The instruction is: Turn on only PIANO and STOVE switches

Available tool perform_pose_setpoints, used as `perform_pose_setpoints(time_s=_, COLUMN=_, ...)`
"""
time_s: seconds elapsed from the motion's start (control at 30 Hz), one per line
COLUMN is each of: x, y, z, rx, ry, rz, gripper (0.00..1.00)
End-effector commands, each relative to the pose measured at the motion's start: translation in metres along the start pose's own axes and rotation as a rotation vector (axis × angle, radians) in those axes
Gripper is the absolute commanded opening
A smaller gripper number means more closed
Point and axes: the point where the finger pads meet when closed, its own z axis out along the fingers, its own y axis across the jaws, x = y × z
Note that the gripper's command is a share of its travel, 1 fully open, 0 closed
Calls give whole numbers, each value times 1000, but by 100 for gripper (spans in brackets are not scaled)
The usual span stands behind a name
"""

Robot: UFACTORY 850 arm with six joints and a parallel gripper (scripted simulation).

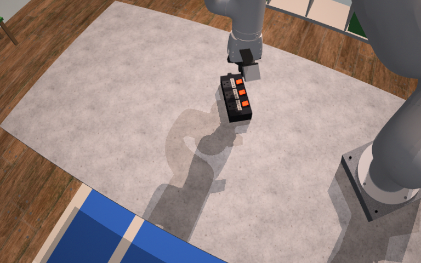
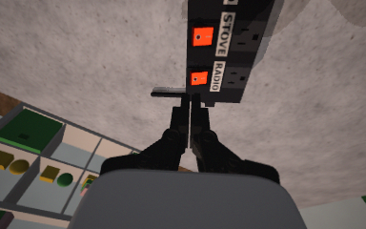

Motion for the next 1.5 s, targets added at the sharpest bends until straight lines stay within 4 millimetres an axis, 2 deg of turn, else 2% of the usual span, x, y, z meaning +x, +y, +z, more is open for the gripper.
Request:
perform_pose_setpoints(time_s=0.0, x=-1, y=0, z=-1, rx=-1, ry=-2, rz=0, gripper=0)
perform_pose_setpoints(time_s=1.0, x=-1, y=0, z=0, rx=-1, ry=-2, rz=0, gripper=0)
perform_pose_setpoints(time_s=1.47, x=-1, y=0, z=7, rx=0, ry=-2, rz=0, gripper=0)
